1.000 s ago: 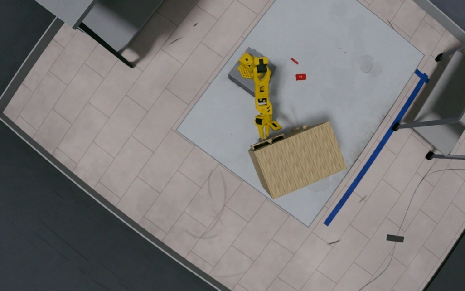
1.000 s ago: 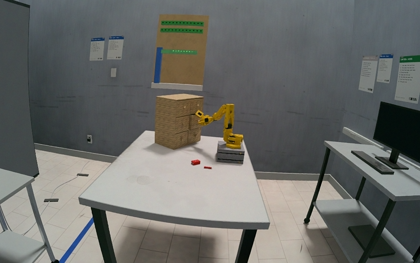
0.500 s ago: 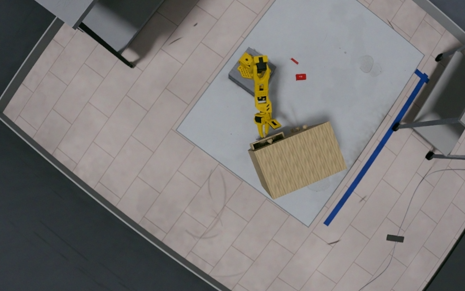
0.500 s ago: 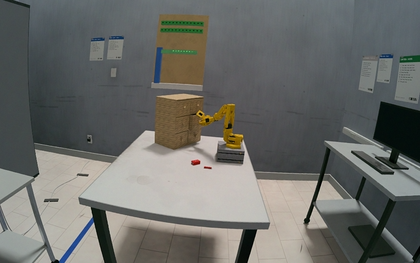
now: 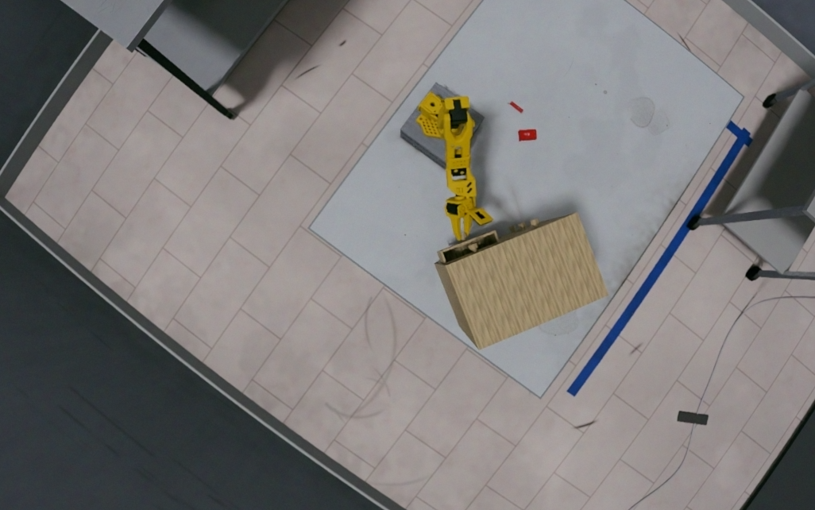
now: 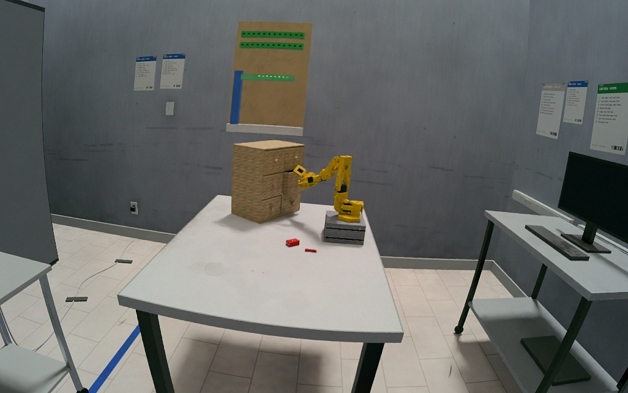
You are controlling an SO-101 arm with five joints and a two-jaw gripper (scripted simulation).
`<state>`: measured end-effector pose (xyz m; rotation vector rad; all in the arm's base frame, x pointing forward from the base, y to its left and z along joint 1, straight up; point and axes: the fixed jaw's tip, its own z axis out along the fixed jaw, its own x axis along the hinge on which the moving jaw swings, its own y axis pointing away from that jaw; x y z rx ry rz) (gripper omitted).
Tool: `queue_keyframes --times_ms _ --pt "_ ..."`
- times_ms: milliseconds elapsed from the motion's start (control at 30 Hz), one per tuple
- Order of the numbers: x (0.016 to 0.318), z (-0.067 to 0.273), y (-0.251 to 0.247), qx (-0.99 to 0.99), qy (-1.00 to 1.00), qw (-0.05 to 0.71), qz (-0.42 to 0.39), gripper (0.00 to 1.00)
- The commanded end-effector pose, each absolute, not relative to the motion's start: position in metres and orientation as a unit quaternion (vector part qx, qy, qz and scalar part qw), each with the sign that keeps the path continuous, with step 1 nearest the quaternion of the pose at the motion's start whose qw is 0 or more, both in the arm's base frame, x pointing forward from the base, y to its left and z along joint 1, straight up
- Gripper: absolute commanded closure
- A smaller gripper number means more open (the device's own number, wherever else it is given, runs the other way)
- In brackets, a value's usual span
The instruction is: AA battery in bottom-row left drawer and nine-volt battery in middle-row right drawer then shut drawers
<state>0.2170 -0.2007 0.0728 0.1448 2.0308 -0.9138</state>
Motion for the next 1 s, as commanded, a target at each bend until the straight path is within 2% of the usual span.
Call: queue_keyframes --times_ms 0,967 --pt "0.2153 0.0733 -0.1986 0.054 0.817 0.439 -0.369 1.0" --pt "0.2068 0.0733 -0.1939 0.057 0.817 0.437 -0.371 1.0"
